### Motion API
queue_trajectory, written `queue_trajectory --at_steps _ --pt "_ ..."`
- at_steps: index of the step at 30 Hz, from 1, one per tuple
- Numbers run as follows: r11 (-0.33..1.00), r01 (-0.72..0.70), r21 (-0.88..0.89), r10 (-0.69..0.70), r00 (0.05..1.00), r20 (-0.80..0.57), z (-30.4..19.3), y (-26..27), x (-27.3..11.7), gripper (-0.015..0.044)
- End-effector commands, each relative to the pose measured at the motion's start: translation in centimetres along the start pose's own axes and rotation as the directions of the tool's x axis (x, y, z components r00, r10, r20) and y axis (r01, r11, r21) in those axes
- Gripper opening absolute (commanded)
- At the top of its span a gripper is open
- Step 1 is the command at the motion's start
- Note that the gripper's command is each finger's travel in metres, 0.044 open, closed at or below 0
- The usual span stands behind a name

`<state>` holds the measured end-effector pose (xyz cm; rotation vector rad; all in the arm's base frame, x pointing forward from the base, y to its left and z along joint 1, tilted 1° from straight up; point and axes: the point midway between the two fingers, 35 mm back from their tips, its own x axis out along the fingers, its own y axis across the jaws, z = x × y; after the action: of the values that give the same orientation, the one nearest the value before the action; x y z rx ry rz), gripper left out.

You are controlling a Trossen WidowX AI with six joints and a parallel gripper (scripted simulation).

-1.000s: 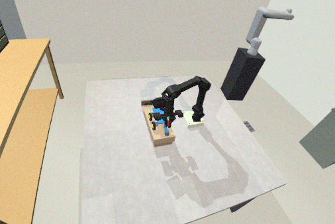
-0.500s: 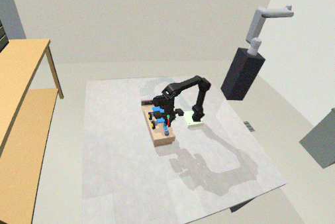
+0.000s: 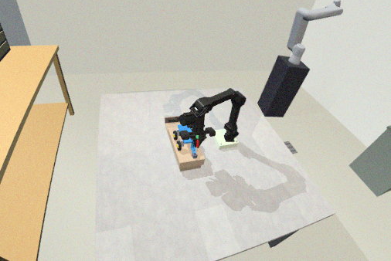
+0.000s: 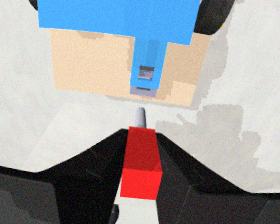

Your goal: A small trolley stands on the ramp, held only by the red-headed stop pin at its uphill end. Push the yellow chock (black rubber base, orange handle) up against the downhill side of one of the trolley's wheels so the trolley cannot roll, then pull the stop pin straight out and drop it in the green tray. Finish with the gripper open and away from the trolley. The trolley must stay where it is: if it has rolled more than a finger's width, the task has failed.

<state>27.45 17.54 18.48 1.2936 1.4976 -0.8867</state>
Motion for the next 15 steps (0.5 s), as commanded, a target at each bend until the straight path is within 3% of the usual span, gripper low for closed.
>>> queue_trajectory --at_steps 1,15 --pt "1.000 0.001 0.004 -0.001 1.000 -0.001 -0.8 0.0 0.0 0.0000" --pt "1.000 0.003 0.005 -0.003 1.000 -0.002 -1.6 -2.2 0.2 0.0000"
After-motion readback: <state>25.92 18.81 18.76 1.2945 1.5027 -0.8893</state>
